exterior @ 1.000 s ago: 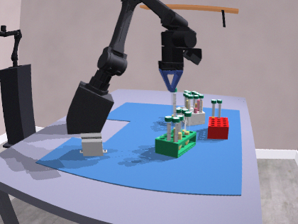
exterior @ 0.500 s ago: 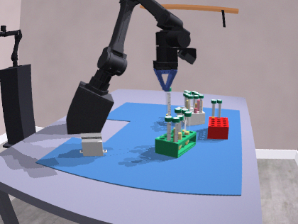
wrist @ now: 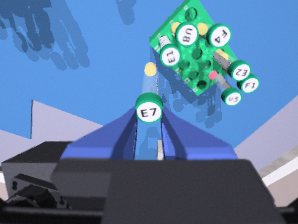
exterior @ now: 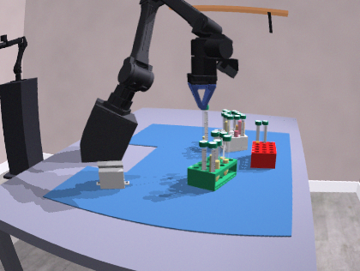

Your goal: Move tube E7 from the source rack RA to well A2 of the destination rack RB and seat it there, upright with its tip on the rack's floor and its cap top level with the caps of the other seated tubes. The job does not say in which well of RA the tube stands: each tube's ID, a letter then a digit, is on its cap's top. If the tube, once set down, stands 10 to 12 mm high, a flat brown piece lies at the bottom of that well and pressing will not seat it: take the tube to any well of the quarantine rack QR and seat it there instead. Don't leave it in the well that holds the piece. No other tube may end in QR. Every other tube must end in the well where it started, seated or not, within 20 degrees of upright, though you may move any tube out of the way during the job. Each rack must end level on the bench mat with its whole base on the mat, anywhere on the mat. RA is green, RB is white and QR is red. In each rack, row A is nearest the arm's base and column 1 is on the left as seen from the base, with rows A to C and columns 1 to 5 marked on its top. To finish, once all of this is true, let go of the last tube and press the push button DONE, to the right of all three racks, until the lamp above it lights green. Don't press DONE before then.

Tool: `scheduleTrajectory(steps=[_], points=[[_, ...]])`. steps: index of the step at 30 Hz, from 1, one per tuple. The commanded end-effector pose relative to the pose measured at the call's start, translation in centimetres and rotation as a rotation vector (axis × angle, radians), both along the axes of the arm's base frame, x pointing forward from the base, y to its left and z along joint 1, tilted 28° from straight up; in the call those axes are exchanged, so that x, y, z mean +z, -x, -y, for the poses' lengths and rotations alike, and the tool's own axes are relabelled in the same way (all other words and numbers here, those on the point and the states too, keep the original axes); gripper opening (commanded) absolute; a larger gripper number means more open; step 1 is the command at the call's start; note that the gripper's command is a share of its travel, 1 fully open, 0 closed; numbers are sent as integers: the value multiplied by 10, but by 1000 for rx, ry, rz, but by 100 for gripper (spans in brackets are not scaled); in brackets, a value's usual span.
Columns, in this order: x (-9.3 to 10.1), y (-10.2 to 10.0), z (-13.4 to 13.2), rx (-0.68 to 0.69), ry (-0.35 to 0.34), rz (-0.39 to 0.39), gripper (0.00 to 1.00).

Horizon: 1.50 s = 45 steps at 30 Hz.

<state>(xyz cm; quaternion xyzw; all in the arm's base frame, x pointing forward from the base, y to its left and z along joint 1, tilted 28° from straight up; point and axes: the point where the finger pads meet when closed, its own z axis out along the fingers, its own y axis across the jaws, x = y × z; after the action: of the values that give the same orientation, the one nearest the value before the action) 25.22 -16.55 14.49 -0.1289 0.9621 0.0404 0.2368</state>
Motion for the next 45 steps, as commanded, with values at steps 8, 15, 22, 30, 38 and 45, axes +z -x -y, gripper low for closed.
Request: scheduleTrajectory(steps=[8,15,22,30,38,45], points=[[39,-33,-7,-19,32,47,0],[50,-50,-22,-19,30,55,0],[60,-66,-38,-19,25,57,0],[66,-80,-51,-19,16,50,0],[78,-98,-69,-19,12,53,0],[85,-109,-80,-19,9,54,0]])
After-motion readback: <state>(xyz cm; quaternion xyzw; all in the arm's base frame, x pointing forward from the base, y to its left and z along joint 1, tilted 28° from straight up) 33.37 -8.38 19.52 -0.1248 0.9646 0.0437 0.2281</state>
